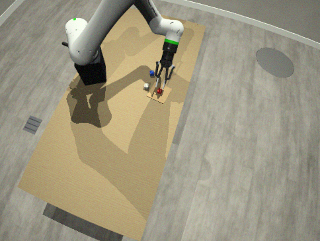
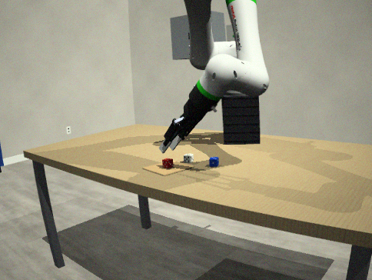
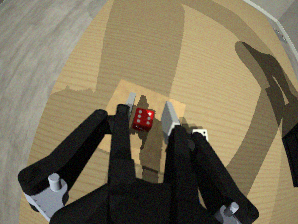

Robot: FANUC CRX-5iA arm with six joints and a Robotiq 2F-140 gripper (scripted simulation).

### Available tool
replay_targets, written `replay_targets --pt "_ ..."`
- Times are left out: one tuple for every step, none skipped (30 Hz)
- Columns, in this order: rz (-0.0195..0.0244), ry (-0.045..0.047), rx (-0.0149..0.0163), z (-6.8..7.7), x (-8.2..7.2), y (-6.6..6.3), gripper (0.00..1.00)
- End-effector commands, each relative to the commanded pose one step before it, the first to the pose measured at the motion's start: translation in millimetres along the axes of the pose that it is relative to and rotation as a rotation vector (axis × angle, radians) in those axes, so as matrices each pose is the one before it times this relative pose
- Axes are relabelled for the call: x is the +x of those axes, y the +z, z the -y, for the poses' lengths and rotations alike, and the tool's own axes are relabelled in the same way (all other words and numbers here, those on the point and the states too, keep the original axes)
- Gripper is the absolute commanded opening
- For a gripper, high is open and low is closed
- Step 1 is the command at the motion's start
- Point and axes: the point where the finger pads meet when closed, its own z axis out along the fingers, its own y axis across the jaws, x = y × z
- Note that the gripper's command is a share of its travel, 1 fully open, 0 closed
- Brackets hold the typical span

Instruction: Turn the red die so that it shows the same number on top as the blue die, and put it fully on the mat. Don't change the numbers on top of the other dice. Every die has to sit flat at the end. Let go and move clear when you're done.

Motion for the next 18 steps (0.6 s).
replay_targets --pt "-0.00006 0.00031 0.00030 0.21 -2.14 2.13 0.28" --pt "0.00000 0.00000 0.00000 0.00 -1.20 1.20 0.28" --pt "0.00000 0.00000 0.00000 0.00 -1.25 1.25 0.28" --pt "0.00000 0.00000 0.00000 0.01 -1.28 1.28 0.28" --pt "0.00000 0.00000 0.00000 0.00 -1.31 1.31 0.28" --pt "0.00000 0.00000 0.00000 0.00 -1.34 1.34 0.28" --pt "0.00000 0.00000 0.00000 0.00 -1.36 1.36 0.28" --pt "0.00000 0.00000 0.00000 0.00 -1.38 1.39 0.28" --pt "0.00000 0.00000 0.00000 0.00 -1.39 1.39 0.28" --pt "0.00000 0.00000 0.00000 0.00 -1.40 1.40 0.28" --pt "0.00000 0.00000 0.00000 0.00 -1.41 1.41 0.28" --pt "0.00000 0.00000 0.00000 0.00 -1.40 1.40 0.28" --pt "0.00000 0.00000 0.00000 0.00 -1.40 1.40 0.28" --pt "0.00000 0.00000 0.00000 0.00 -1.38 1.38 0.28" --pt "0.00000 0.00000 0.00000 0.00 -1.36 1.36 0.28" --pt "0.00000 0.00000 0.00000 0.00 0.00 0.00 0.28" --pt "0.00000 0.00000 0.00000 0.00 0.00 0.00 0.28" --pt "0.00000 0.00000 0.00000 0.00 -1.34 1.34 0.28"
